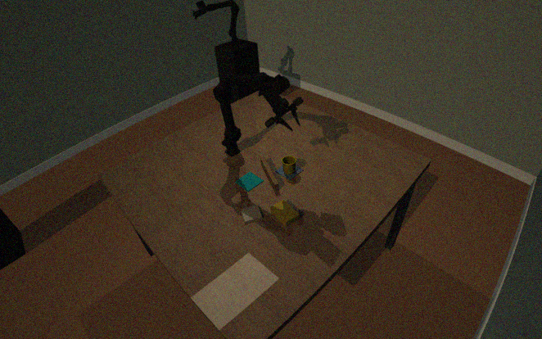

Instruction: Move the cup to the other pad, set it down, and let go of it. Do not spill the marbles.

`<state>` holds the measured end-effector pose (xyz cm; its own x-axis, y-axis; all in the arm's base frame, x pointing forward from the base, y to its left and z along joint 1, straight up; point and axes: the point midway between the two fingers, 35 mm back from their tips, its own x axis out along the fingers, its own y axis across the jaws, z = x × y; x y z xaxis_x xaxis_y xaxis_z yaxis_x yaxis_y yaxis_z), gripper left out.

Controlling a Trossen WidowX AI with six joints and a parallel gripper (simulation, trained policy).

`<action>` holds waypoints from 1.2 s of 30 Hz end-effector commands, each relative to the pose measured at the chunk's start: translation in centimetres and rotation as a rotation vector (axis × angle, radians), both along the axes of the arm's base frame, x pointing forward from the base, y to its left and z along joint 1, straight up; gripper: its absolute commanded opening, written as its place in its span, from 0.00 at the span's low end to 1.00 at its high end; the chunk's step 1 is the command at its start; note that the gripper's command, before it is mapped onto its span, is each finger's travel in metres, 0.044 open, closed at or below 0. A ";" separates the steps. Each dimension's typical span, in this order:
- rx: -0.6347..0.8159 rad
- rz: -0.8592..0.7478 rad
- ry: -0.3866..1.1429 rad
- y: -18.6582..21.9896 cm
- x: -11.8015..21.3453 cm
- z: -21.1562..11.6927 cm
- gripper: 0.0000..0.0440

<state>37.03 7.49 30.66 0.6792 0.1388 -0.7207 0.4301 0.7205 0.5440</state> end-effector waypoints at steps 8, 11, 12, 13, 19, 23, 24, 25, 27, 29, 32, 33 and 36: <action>0.039 -0.076 0.187 0.6 0.0 -2.5 0.35; 0.038 -0.095 0.234 0.6 -0.1 -3.3 0.34; 0.037 -0.100 0.250 0.6 -0.2 -3.5 0.34; 0.035 -0.106 0.266 0.6 -0.2 -3.8 0.33; 0.015 -0.135 0.363 0.4 -0.6 -5.6 0.33; -0.004 -0.150 0.429 0.2 -0.9 -6.8 0.35; -0.009 -0.153 0.445 0.2 -1.0 -7.2 0.35; -0.014 -0.157 0.462 0.1 -1.1 -7.5 0.35; -0.025 -0.163 0.495 0.1 -1.3 -8.1 0.36; -0.037 -0.169 0.529 0.0 -1.5 -8.8 0.36; -0.055 -0.177 0.578 -0.1 -1.8 -9.8 0.37; -0.061 -0.181 0.594 -0.1 -1.9 -10.1 0.37; -0.080 -0.190 0.642 -0.3 -2.3 -11.0 0.37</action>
<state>35.08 7.36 21.04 0.1859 0.0125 -0.9825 0.7601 0.6318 0.1518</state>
